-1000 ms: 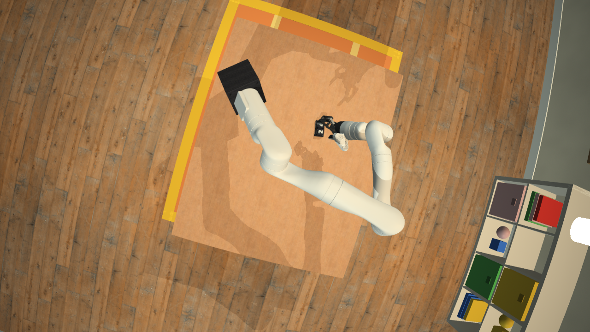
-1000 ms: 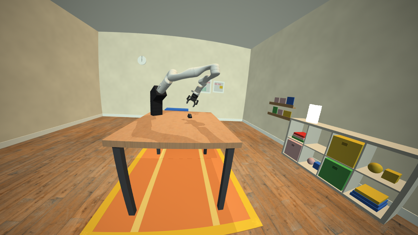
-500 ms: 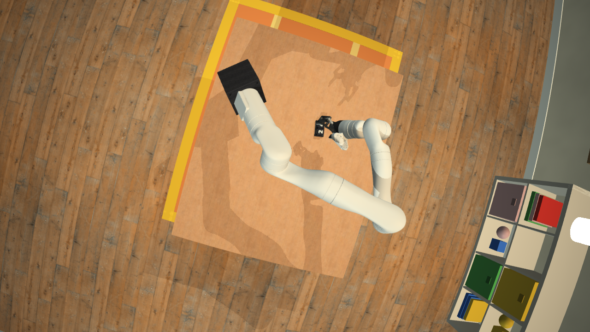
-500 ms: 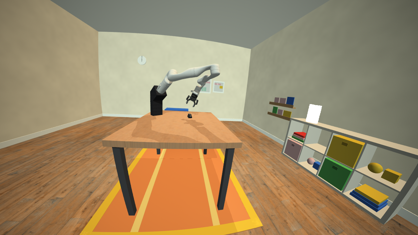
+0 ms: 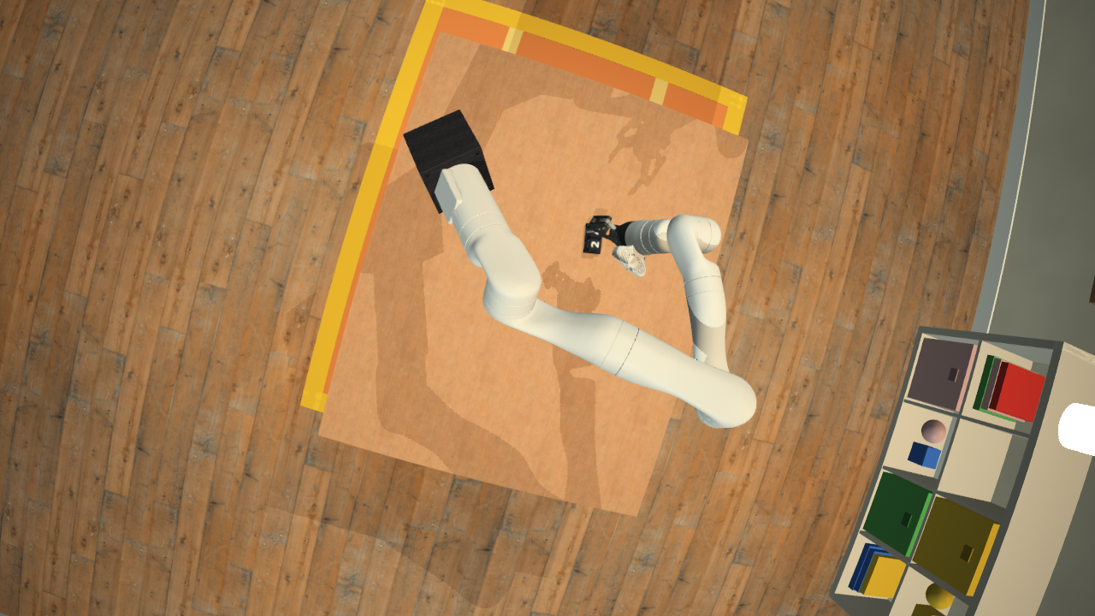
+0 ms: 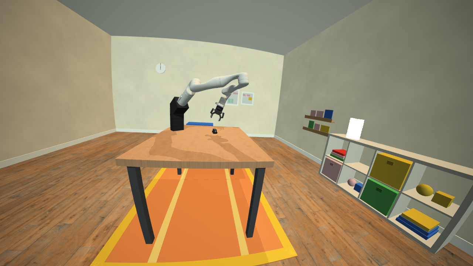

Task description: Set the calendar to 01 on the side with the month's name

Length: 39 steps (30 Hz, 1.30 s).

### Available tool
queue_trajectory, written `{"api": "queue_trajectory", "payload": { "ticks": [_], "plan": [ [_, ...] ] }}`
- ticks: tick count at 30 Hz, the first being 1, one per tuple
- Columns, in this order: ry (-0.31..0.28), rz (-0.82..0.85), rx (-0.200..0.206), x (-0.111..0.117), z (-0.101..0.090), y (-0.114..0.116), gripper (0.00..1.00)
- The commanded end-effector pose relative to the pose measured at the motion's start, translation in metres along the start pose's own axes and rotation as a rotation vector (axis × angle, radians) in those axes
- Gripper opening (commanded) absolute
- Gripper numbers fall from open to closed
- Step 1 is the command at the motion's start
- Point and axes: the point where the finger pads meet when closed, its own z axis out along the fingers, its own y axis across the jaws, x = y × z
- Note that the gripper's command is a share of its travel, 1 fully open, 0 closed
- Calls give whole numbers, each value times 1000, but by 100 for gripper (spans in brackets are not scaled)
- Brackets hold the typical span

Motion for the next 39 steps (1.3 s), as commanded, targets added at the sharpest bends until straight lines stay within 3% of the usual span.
{"api": "queue_trajectory", "payload": {
  "ticks": [1,8,9,13,14,18,19,23,24,30,31,39],
  "plan": [
    [-1,-10,3,-1,-1,2,100],
    [-4,-35,23,-1,-1,2,100],
    [-7,-59,43,-2,-1,2,100],
    [-7,-59,43,-2,-1,2,100],
    [-10,-83,61,-3,-1,2,100],
    [-10,-83,61,-3,-1,2,100],
    [-13,-106,79,-4,-1,2,100],
    [-13,-106,79,-4,-1,2,100],
    [-17,-128,96,-5,-1,2,100],
    [-17,-128,96,-5,-1,2,100],
    [-21,-150,112,-6,-2,2,100],
    [-24,-171,128,-7,-2,2,100]
  ]
}}
